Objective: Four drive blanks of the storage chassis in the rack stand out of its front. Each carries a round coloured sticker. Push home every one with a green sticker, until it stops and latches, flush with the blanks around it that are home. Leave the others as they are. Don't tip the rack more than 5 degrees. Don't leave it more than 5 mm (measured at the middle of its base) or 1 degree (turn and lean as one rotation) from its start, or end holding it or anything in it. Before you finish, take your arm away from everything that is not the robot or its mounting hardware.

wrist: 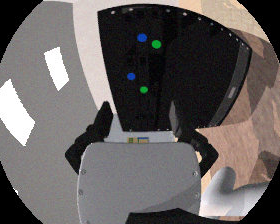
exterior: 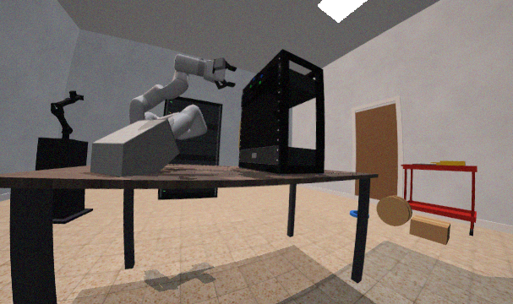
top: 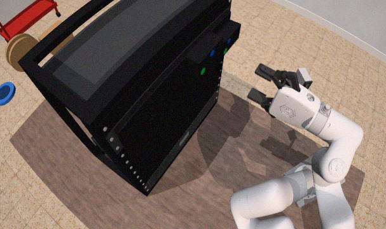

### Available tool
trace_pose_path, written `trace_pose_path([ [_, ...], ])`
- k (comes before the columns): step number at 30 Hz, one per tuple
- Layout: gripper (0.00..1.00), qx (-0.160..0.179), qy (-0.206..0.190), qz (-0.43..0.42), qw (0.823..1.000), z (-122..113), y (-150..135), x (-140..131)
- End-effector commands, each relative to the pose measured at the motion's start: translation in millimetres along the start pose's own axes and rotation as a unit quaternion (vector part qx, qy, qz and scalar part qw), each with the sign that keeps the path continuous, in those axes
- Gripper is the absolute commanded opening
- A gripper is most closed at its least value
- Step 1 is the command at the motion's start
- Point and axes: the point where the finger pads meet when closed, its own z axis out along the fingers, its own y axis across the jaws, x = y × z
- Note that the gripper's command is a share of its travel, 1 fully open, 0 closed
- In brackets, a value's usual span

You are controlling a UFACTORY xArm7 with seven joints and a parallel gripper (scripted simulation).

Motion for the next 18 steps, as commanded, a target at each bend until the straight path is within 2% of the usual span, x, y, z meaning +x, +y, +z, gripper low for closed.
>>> trace_pose_path([
  [1, 1.00, 0.000, 0.001, -0.001, 1.000, 22, -5, -11],
  [9, 1.00, 0.000, 0.001, -0.001, 1.000, 52, -7, -30],
  [18, 1.00, 0.000, 0.001, -0.001, 1.000, 65, -9, -38],
])
